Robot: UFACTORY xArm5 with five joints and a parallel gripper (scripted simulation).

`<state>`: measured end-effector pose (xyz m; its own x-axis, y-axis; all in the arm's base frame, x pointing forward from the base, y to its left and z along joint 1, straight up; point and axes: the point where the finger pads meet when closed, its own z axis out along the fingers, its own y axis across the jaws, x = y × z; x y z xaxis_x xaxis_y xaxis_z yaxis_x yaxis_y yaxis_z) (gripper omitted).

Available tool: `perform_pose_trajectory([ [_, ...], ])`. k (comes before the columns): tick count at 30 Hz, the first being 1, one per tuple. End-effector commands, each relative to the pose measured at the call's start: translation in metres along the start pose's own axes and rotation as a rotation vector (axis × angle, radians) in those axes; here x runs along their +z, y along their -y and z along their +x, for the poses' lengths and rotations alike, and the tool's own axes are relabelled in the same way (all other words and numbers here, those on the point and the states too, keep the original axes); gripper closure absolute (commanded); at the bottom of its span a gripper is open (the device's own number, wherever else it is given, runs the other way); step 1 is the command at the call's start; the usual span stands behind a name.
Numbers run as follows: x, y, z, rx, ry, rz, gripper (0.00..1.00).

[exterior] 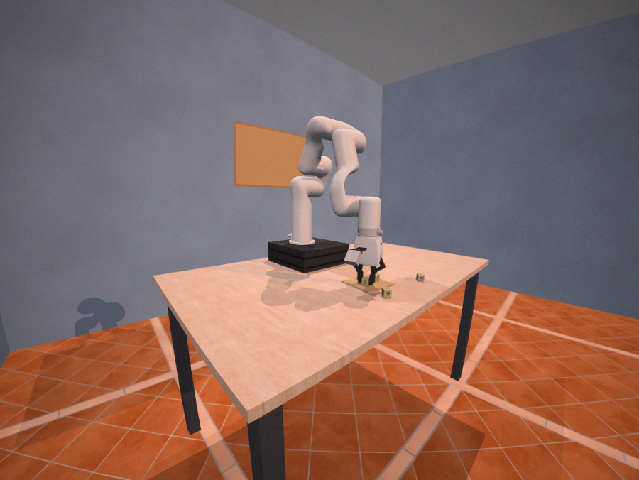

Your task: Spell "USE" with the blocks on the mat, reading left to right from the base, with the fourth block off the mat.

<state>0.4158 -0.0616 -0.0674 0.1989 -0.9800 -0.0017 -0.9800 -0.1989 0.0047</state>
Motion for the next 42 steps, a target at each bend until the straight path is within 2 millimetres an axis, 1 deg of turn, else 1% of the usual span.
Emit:
perform_pose_trajectory([
  [1,-0.001,0.001,0.000,0.000,-0.001,0.003,0.79],
  [34,-0.001,0.001,0.000,0.000,-0.001,0.003,0.79],
  [37,-0.004,0.001,0.000,0.000,-0.001,0.003,0.79],
  [39,-0.011,0.001,0.000,0.000,-0.001,0.003,0.79],
  [41,-0.011,0.001,0.000,0.000,-0.001,0.003,0.79],
  [42,-0.015,0.001,0.000,0.000,-0.001,0.003,0.79],
])
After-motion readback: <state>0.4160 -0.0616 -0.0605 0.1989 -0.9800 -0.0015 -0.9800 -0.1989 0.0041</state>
